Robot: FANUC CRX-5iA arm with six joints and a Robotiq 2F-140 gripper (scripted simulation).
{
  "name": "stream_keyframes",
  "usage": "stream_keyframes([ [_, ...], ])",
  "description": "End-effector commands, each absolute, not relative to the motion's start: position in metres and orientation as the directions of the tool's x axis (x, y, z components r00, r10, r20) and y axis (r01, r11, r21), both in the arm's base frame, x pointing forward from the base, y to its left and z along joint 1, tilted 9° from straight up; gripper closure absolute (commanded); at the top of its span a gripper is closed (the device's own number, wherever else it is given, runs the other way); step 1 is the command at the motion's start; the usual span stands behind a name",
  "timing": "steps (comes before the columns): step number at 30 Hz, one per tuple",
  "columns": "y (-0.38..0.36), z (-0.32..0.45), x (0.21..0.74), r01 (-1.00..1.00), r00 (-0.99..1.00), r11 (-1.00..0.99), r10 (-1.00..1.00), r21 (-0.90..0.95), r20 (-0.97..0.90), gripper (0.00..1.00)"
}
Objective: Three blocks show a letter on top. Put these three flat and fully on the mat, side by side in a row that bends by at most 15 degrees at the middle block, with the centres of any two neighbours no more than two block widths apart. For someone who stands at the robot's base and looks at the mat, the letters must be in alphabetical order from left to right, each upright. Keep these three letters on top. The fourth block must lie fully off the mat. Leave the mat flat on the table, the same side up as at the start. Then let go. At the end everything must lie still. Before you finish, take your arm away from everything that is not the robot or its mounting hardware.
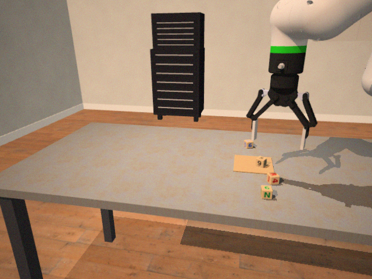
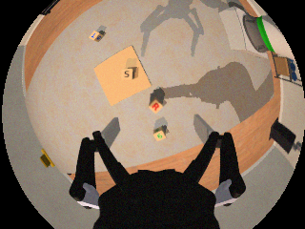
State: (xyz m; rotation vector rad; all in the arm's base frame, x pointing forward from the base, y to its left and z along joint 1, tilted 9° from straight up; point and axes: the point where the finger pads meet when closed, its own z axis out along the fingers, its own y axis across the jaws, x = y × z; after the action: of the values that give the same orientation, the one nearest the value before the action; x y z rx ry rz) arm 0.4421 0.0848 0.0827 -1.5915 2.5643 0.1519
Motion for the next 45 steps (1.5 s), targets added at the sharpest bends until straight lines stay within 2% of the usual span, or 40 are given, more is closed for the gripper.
stream_keyframes([
  [1, 0.085, 0.081, 0.442, -0.827, -0.560, 0.561, -0.816, 0.036, -0.144, 0.00],
  [15, 0.085, 0.078, 0.443, -0.578, -0.814, 0.812, -0.567, 0.084, -0.122, 0.00],
  [16, 0.086, 0.077, 0.443, -0.506, -0.861, 0.858, -0.495, 0.094, -0.115, 0.00],
  [24, 0.086, 0.075, 0.443, -0.301, -0.952, 0.946, -0.292, 0.117, -0.091, 0.00],
  [30, 0.086, 0.073, 0.443, -0.127, -0.991, 0.983, -0.118, 0.132, -0.069, 0.00],
  [32, 0.086, 0.073, 0.443, -0.127, -0.991, 0.983, -0.118, 0.132, -0.069, 0.00],
  [33, 0.086, 0.072, 0.443, -0.040, -0.998, 0.990, -0.033, 0.137, -0.057, 0.00],
  [45, 0.087, 0.068, 0.443, 0.298, -0.953, 0.943, 0.303, 0.148, -0.007, 0.00],
])
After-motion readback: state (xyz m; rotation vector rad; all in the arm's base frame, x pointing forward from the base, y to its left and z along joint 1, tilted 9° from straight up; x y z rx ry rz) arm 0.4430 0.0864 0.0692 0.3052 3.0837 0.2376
